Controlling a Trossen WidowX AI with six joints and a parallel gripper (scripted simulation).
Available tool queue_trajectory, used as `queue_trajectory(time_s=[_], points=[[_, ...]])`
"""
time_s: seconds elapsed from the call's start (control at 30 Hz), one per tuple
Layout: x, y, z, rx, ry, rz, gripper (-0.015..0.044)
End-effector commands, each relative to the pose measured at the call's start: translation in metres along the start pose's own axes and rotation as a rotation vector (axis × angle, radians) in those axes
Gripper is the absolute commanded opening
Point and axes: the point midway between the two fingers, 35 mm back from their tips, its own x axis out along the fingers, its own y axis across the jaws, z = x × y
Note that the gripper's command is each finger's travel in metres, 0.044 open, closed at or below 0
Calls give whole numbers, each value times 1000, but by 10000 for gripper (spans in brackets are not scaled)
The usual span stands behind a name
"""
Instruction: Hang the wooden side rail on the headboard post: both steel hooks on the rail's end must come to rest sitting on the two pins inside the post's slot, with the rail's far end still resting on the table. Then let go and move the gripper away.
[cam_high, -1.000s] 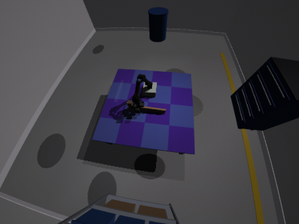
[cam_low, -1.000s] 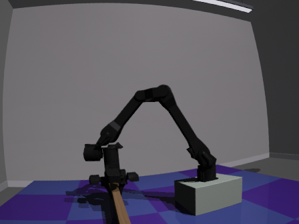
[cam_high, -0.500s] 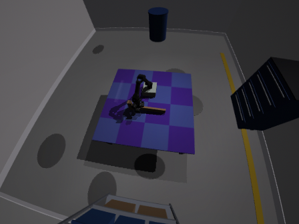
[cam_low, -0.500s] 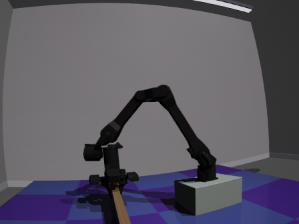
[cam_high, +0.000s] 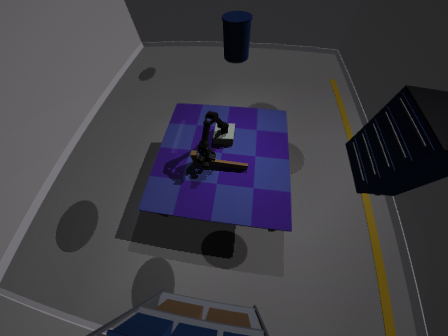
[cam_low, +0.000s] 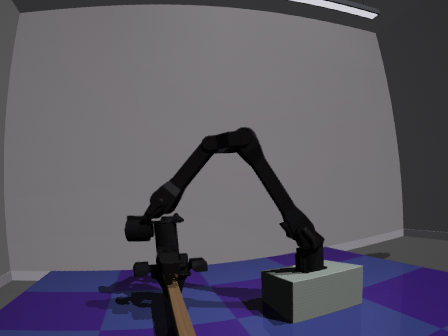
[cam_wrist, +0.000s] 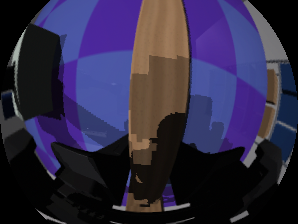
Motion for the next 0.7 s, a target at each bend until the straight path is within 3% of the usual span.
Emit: queue_trajectory(time_s=[0.0, 0.67], points=[[-1, -2, -2, -3, 4, -6, 0], [-1, -2, -4, -3, 4, -6, 0]])
